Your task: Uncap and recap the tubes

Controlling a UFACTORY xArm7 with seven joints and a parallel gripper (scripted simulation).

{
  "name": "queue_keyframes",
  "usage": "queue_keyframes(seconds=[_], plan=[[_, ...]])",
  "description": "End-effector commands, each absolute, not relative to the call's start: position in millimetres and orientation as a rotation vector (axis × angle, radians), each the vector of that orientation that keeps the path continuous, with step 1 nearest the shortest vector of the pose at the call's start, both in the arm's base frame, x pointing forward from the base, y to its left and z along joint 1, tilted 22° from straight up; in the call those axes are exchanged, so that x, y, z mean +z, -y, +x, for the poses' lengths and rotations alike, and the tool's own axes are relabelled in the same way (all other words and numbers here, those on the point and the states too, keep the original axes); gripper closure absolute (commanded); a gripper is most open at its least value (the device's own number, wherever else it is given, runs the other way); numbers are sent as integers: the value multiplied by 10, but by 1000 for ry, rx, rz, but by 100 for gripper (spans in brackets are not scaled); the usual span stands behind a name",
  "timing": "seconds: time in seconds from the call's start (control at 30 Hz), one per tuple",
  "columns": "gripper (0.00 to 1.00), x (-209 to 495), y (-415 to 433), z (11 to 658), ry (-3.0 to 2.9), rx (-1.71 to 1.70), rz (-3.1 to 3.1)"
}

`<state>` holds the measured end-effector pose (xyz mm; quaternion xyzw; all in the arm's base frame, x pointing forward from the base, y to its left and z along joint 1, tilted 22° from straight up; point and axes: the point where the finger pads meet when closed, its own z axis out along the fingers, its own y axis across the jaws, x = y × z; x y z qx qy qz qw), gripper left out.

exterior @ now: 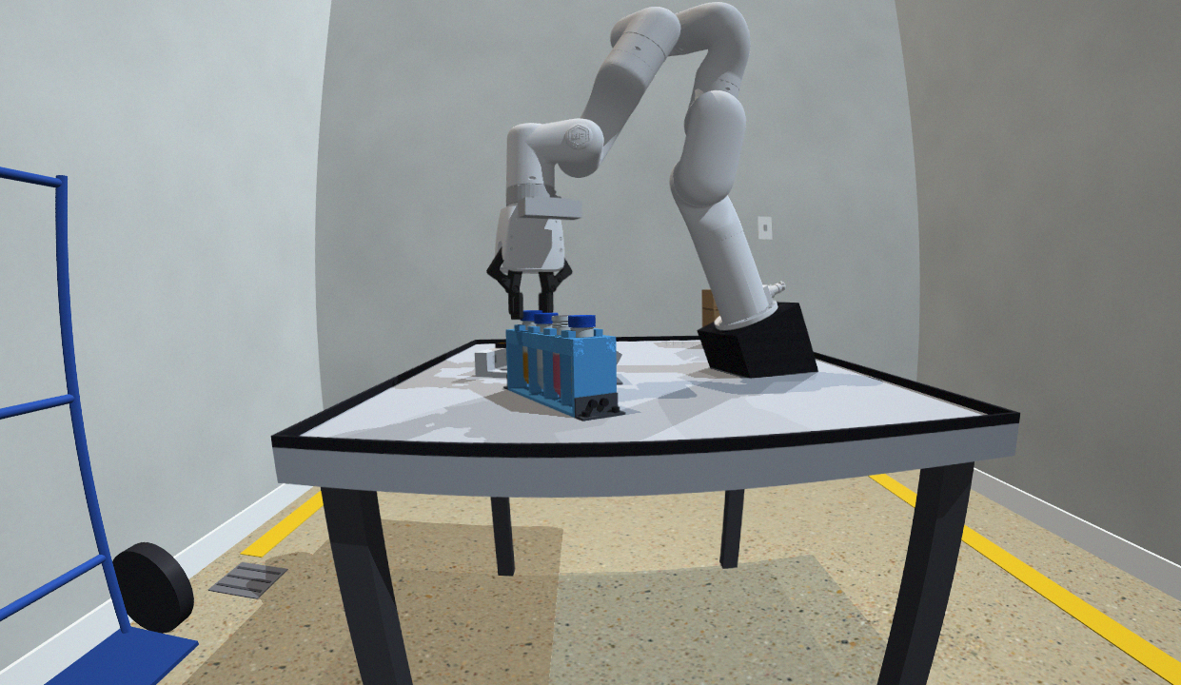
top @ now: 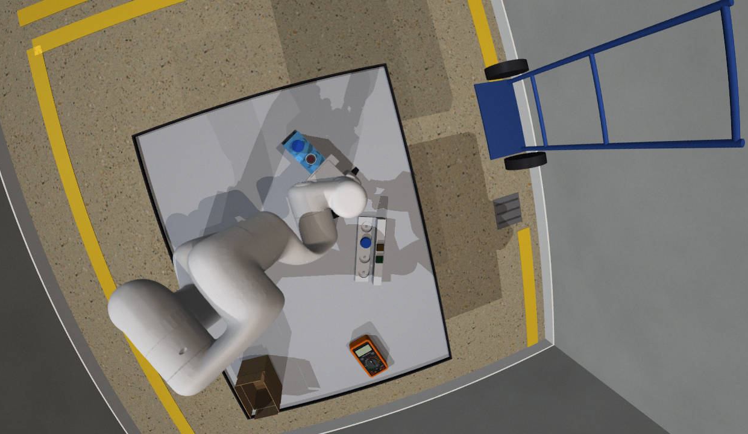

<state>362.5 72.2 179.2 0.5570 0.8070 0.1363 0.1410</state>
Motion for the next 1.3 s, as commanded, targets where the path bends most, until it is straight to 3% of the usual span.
queue_keyframes(seconds=[0.0, 0.47, 0.77, 0.8, 1.27], plan=[[54, 1805, -725, 3632, -2163, 397, 1844], [54, 1805, -725, 3632, -1543, 508, 2480], [54, 1805, -725, 3632, -1543, 508, 2480], [100, 1805, -725, 3632, -1543, 508, 2480], [100, 1805, -725, 3632, -1543, 509, 2480]])
